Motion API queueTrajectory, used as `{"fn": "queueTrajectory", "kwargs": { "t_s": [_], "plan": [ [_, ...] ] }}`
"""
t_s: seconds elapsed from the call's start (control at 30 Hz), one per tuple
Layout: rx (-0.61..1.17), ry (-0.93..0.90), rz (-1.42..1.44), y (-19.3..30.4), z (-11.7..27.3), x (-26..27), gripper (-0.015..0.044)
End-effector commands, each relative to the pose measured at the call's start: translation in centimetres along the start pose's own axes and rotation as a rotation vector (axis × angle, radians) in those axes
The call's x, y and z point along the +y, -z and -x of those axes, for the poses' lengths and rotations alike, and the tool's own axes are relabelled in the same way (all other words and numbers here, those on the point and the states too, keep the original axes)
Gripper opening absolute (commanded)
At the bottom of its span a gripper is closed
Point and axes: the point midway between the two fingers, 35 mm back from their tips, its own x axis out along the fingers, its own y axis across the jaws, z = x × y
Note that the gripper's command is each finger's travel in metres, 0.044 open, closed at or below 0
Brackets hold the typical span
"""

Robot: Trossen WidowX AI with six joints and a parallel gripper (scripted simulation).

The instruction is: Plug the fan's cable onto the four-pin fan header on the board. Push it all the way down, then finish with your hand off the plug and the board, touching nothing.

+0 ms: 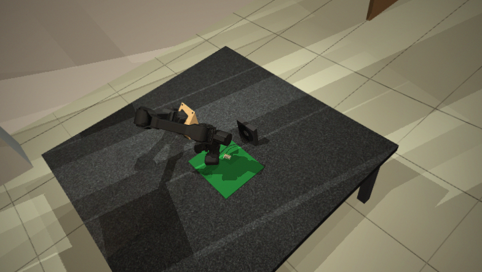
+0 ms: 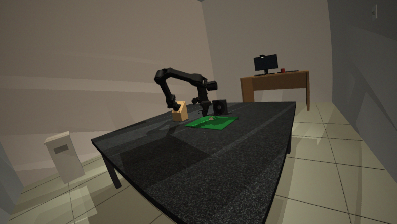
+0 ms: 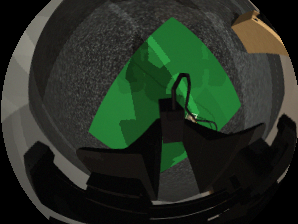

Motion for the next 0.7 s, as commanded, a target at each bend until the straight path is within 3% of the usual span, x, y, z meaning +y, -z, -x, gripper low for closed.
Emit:
{"fn": "queueTrajectory", "kwargs": {
  "t_s": [0.0,0.67],
  "plan": [
    [0.002,0.004,0.116,0.2,0.1,-0.3,0.0],
    [0.005,0.003,0.814,1.3,0.1,-1.4,0.0]
  ]
}}
